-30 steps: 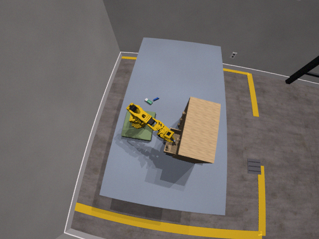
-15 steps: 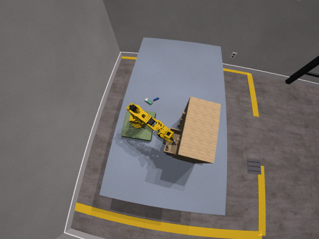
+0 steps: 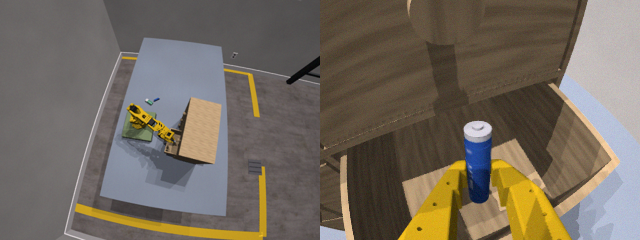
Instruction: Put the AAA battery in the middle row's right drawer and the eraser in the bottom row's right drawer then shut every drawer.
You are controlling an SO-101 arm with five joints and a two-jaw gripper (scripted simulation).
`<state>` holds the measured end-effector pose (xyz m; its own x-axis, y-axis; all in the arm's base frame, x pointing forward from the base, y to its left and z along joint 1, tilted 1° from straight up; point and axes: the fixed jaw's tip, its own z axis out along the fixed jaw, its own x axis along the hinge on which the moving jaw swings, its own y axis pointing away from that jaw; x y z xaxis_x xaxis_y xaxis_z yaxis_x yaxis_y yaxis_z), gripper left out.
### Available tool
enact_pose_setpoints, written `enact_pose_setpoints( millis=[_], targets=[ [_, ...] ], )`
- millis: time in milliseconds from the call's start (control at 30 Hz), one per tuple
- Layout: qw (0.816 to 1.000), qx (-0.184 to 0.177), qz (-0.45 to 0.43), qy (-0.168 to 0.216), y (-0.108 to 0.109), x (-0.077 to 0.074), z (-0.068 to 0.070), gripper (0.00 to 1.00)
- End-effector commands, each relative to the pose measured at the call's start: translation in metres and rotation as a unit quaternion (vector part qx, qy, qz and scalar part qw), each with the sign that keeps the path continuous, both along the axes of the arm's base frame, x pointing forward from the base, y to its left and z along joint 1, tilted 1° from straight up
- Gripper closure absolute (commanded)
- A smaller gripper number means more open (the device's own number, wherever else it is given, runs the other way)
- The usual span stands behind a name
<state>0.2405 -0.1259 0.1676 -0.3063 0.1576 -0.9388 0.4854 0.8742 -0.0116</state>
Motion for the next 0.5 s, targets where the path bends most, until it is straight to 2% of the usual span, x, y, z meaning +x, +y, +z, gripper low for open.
enact_pose_setpoints(
  millis=[0,467],
  targets=[
    [1.000,-0.001,0.000,-0.002,0.0010,-0.0013,-0.0011,1.00],
    [1.000,-0.001,0.000,-0.002,0.0010,-0.0013,-0.0011,0.95]
  ],
)
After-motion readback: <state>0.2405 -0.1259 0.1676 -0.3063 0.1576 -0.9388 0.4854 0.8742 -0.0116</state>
